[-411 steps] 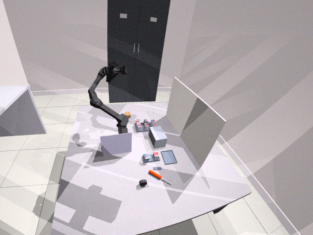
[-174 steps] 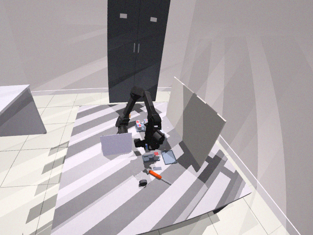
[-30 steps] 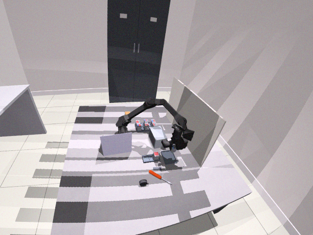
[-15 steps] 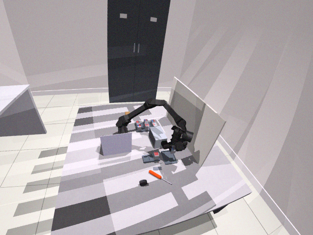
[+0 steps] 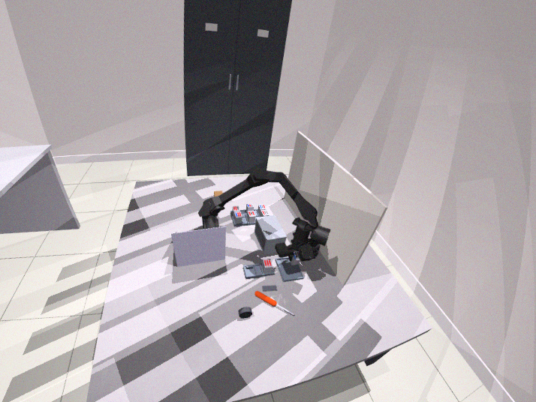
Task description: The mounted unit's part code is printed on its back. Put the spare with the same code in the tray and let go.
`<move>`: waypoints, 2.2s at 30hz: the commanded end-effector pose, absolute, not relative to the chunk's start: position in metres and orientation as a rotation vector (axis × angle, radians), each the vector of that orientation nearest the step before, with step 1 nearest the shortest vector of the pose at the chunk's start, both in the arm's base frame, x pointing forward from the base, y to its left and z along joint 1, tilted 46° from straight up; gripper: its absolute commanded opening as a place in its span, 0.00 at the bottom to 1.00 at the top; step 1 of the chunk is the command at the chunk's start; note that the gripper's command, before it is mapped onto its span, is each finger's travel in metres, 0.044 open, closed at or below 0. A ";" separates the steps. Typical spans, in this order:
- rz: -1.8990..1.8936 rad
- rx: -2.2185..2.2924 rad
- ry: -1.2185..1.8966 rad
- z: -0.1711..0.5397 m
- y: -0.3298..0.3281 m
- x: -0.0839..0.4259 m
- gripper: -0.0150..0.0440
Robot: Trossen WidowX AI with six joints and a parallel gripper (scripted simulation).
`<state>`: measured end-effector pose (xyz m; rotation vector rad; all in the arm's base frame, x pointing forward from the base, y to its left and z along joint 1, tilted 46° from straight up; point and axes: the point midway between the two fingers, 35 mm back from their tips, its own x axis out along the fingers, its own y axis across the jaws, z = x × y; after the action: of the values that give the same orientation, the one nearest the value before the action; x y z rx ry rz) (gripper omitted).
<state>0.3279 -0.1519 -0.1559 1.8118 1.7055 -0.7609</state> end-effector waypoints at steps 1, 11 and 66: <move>-0.763 1.818 1.709 -0.159 -0.147 0.327 0.25; -0.762 1.819 1.710 -0.165 -0.140 0.326 0.25; -0.755 1.814 1.710 -0.184 -0.118 0.324 1.00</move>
<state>0.3236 -0.1175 -0.1840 1.8155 1.7101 -0.7557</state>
